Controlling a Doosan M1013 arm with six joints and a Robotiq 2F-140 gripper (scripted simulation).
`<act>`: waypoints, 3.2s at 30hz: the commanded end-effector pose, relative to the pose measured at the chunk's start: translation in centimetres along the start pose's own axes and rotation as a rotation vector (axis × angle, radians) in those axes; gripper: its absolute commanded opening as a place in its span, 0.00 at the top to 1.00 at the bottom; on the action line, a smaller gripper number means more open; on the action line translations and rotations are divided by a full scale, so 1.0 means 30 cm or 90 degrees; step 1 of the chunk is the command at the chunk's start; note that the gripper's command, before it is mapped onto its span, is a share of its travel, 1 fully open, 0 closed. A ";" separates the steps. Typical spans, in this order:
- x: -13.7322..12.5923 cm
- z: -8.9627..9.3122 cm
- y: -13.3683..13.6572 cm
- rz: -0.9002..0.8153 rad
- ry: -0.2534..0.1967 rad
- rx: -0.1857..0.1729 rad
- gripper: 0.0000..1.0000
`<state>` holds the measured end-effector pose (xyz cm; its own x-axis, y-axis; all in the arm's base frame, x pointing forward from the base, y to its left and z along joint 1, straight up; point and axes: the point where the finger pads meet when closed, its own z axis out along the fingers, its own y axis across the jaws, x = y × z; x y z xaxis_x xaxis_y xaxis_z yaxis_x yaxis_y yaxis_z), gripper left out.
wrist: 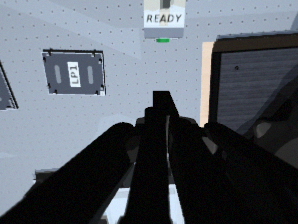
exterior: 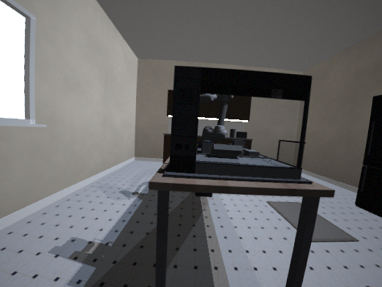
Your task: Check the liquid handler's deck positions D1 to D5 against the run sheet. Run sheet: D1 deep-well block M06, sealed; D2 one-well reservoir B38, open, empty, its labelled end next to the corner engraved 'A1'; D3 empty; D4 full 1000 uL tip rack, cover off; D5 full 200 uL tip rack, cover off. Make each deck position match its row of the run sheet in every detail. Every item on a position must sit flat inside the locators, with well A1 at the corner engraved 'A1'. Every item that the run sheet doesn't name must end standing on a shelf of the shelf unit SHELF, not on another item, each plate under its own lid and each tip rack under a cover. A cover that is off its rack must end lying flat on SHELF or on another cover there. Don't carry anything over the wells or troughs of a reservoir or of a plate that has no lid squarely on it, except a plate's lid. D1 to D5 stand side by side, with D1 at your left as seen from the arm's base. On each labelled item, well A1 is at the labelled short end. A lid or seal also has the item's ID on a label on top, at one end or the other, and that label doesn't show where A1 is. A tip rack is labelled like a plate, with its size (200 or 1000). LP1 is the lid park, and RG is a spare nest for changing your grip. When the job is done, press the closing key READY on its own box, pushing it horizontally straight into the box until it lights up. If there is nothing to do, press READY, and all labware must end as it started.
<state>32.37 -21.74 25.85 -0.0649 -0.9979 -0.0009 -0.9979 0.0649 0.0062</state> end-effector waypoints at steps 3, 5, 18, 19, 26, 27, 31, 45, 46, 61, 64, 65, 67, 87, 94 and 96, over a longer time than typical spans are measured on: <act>0.004 0.002 0.056 -0.005 -0.001 -0.003 0.90; 0.005 0.002 0.054 -0.005 -0.001 -0.003 0.90; 0.010 0.070 0.045 -0.006 0.000 -0.002 0.90; 0.010 0.075 0.046 -0.006 0.000 -0.002 0.90; 0.010 0.103 0.046 -0.006 0.000 -0.001 0.90; 0.010 0.109 0.046 -0.006 0.000 -0.002 0.90; 0.009 0.131 0.046 -0.006 0.000 -0.002 0.90; 0.009 0.197 0.046 -0.006 0.000 -0.002 0.90; 0.009 0.203 0.046 -0.006 0.000 -0.002 0.90; 0.009 0.275 0.047 -0.006 0.000 -0.002 0.90; 0.009 0.292 0.047 -0.006 0.000 -0.002 0.90; 0.009 0.297 0.047 -0.006 0.000 -0.002 0.90; 0.009 0.308 0.047 -0.006 0.000 -0.002 0.90; 0.009 0.408 0.048 -0.006 0.000 -0.002 0.90; 0.009 0.436 0.048 -0.006 0.000 -0.002 0.90; 0.009 0.447 0.048 -0.006 0.000 -0.002 0.90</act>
<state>30.99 -21.77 13.12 -0.0639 -0.9980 -0.0022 -0.9979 0.0639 0.0073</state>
